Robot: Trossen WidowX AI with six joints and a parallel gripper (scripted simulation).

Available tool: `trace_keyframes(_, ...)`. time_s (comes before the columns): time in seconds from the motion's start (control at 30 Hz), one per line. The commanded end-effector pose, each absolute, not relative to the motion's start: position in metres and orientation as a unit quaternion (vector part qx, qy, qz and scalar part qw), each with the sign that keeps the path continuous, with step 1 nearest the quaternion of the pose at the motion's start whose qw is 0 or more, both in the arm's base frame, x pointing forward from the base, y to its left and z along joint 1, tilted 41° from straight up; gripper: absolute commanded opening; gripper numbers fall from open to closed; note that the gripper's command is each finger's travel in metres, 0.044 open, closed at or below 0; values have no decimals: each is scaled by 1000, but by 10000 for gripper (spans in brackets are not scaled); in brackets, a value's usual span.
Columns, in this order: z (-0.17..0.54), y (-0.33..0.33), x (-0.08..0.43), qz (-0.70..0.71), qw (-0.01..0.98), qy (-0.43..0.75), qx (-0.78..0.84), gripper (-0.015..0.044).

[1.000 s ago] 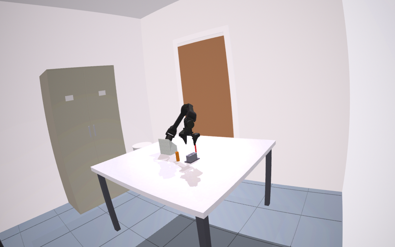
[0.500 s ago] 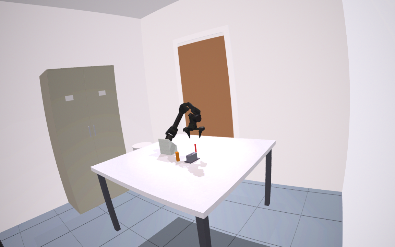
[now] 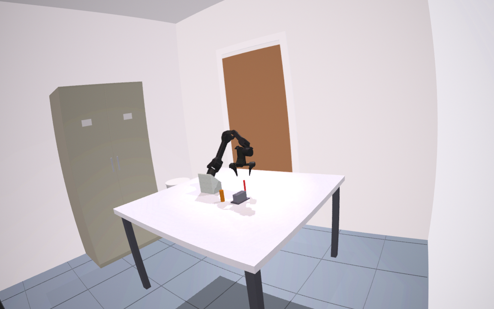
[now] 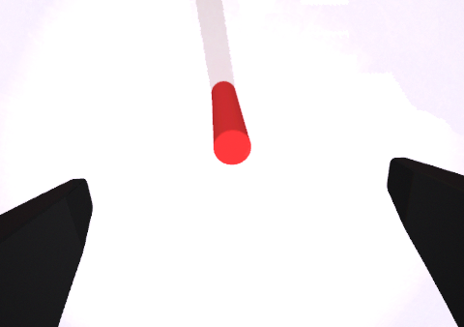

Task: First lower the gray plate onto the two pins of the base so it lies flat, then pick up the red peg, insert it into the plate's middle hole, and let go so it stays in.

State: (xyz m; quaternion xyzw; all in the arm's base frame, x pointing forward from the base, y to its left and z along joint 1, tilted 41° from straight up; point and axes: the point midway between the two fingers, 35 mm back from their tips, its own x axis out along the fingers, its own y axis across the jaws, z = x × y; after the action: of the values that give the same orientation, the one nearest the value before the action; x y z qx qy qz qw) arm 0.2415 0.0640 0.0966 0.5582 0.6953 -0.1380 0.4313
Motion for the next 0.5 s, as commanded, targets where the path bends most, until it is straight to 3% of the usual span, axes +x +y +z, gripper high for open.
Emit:
trace_keyframes(0.0, 89, 73, 242, -136, 433, 693, 561, 440)
trace_keyframes(0.47, 74, 86, 243, -136, 433, 693, 561, 440)
